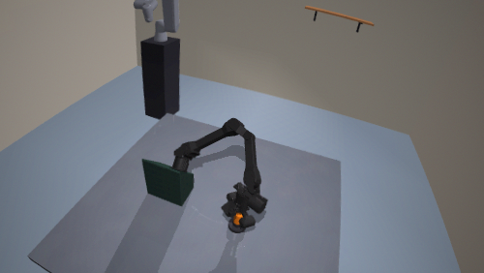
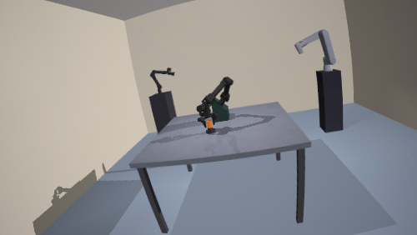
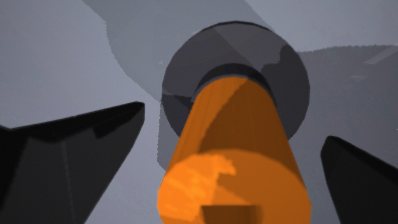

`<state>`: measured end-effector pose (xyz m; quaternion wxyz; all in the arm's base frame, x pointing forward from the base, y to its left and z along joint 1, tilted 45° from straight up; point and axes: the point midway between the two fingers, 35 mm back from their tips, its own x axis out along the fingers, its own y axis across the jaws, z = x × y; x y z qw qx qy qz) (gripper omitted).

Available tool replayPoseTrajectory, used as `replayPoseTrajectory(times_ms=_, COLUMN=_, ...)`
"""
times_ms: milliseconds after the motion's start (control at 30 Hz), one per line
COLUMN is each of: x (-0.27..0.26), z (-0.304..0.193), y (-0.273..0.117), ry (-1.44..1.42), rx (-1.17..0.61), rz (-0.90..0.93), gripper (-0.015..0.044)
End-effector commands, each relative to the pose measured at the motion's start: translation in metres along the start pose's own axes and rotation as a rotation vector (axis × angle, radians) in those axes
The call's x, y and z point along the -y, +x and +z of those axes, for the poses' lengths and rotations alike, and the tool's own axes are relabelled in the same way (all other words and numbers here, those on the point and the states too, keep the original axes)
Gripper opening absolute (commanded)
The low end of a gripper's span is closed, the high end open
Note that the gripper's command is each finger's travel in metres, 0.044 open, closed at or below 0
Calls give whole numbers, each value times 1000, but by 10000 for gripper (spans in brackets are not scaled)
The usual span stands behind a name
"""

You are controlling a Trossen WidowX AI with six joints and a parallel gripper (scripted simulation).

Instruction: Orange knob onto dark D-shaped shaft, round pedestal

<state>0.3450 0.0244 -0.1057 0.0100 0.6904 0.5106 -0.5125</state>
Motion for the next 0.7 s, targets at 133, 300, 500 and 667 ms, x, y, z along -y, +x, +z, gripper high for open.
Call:
replayPoseTrajectory(times_ms=133, x=-1, z=0, y=-3, ry=-1, rx=1, rz=1, gripper=440)
replayPoseTrajectory(times_ms=300, x=-2, z=0, y=-85, ry=0, rx=4, rz=4, gripper=440)
replayPoseTrajectory(times_ms=500, x=-1, z=1, y=-98, ry=0, rx=4, rz=3, gripper=440)
replayPoseTrajectory(times_ms=667, x=-1, z=1, y=-98, ry=0, rx=4, rz=3, gripper=440)
